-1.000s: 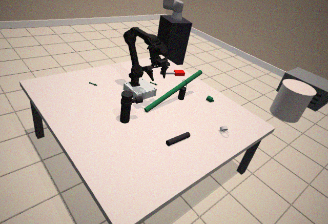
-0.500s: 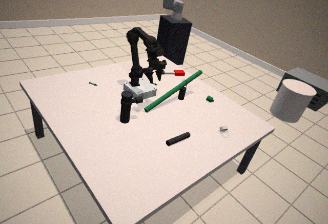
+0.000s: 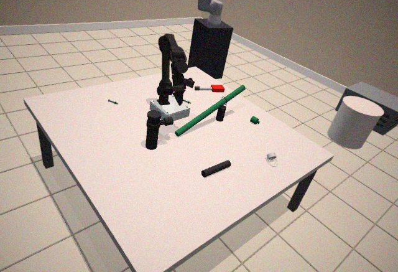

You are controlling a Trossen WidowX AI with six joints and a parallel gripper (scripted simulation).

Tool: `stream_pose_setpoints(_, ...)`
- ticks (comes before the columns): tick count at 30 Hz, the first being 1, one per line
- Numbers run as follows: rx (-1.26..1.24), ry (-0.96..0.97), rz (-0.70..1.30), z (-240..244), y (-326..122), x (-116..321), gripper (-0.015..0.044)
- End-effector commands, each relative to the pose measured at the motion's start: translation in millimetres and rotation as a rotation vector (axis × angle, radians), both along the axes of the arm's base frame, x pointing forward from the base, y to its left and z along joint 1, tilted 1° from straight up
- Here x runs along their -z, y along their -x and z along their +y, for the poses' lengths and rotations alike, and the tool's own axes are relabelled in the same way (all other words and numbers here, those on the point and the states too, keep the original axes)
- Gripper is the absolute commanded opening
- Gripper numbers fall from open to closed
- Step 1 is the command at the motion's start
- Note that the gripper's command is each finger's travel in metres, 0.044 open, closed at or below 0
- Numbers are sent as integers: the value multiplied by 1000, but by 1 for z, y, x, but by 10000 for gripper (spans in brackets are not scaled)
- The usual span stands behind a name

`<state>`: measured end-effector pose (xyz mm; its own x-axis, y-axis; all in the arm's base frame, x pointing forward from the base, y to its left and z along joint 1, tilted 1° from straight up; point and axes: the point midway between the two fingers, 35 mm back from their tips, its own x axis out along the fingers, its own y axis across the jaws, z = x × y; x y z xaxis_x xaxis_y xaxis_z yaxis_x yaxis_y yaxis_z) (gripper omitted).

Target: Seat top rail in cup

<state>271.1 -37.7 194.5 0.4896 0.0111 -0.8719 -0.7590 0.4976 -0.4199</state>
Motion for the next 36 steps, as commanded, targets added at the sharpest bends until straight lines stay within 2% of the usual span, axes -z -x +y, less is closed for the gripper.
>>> stream_pose_setpoints(1,-409,284,-18,-60,-10,5,440)
stream_pose_setpoints(18,-409,284,-18,-60,-10,5,440)
stream_pose_setpoints(25,-409,284,-18,-61,-11,41,440)
stream_pose_setpoints(36,-409,284,-18,-61,-15,49,440)
